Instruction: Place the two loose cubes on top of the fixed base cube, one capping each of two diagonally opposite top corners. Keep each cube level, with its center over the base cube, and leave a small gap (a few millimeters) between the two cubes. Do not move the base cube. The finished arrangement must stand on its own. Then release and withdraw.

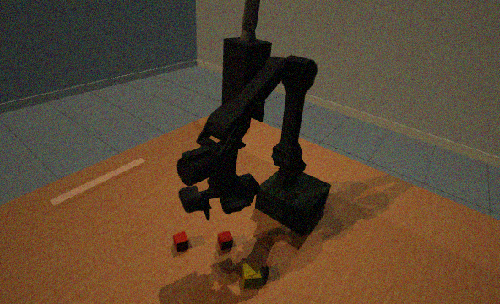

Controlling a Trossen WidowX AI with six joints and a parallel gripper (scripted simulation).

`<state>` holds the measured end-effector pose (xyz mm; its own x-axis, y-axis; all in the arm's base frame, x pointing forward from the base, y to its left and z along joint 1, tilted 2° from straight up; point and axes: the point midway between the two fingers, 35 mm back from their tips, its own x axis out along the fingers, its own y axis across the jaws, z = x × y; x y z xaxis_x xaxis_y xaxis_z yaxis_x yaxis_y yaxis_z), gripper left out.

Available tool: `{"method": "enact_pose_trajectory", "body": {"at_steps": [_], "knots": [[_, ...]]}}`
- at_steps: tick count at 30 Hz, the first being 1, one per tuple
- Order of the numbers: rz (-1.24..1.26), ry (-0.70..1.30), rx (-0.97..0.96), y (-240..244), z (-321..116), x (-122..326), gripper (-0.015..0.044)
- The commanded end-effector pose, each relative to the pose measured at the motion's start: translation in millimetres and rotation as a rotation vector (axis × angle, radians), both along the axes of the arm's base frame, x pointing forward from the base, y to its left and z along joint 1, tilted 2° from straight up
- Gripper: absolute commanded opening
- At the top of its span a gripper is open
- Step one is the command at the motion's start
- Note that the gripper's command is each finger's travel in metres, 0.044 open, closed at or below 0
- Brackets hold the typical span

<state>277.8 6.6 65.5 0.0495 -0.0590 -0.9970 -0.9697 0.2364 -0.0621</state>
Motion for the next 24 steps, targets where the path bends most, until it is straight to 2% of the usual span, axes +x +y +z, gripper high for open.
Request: {"method": "enact_pose_trajectory", "body": {"at_steps": [1, 6, 13, 24], "knots": [[-0.070, 0.047, 0.027, 4.6, 3.9, -20.1, 0.0265], [-0.070, 0.047, 0.027, 4.6, 2.2, -19.8, 0.0265], [-0.070, 0.047, 0.027, 2.5, -56.9, -20.2, 0.0265], [-0.070, 0.048, 0.027, 1.9, -73.8, -20.5, 0.0265]]}}
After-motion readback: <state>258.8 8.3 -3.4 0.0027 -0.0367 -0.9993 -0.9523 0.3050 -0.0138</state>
